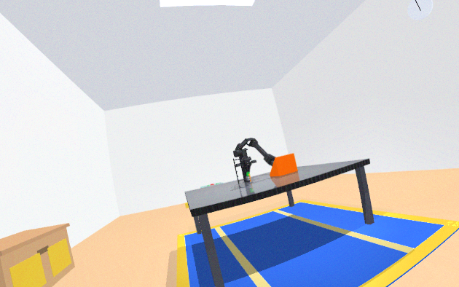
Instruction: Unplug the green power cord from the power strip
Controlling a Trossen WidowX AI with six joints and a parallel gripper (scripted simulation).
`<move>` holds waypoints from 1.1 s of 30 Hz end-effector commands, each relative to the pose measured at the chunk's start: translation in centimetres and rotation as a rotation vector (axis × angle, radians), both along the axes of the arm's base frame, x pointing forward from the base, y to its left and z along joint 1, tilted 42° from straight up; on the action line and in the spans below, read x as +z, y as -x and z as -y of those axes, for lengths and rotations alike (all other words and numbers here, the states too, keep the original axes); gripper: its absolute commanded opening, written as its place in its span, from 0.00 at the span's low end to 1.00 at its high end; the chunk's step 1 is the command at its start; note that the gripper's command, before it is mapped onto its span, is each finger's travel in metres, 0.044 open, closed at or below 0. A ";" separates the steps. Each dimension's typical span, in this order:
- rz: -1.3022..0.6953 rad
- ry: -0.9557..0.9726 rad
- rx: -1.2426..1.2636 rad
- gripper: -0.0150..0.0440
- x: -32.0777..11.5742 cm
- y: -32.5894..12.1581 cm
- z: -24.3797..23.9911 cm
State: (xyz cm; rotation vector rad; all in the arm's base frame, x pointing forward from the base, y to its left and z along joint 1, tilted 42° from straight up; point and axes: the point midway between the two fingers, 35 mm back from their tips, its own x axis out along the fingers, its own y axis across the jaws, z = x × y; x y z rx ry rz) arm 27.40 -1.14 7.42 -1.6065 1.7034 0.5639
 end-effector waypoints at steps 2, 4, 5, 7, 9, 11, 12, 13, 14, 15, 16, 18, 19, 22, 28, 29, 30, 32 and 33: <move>0.002 0.001 -0.001 0.31 0.0 0.0 0.0; 0.002 0.001 -0.001 0.29 0.0 0.0 0.0; 0.002 0.001 -0.001 0.28 0.0 0.0 0.0; 0.002 0.001 -0.001 0.26 0.0 0.0 0.0; 0.002 0.001 -0.001 0.25 0.0 0.0 -0.1; 0.002 0.000 0.000 0.25 -0.1 -0.1 -0.2; 0.002 0.000 0.000 0.25 -0.2 -0.1 -0.3; 0.001 0.000 0.000 0.25 -0.3 -0.2 -0.4; 0.001 0.000 0.000 0.25 -0.4 -0.2 -0.5; 0.001 0.000 0.000 0.25 -0.5 -0.3 -0.6; 0.001 -0.001 0.000 0.25 -0.6 -0.3 -0.8; 0.001 -0.001 0.000 0.25 -0.8 -0.4 -1.0; 0.001 -0.001 0.001 0.25 -0.9 -0.5 -1.1; 0.001 -0.002 0.001 0.25 -1.2 -0.6 -1.5; 0.001 -0.002 0.002 0.25 -1.8 -0.8 -2.2; 0.001 -0.002 0.002 0.25 -1.9 -0.9 -2.4; 0.000 -0.002 0.002 0.25 -2.0 -0.9 -2.5; 0.000 -0.003 0.002 0.25 -2.1 -1.0 -2.8; 0.000 -0.003 0.002 0.25 -2.2 -1.0 -2.9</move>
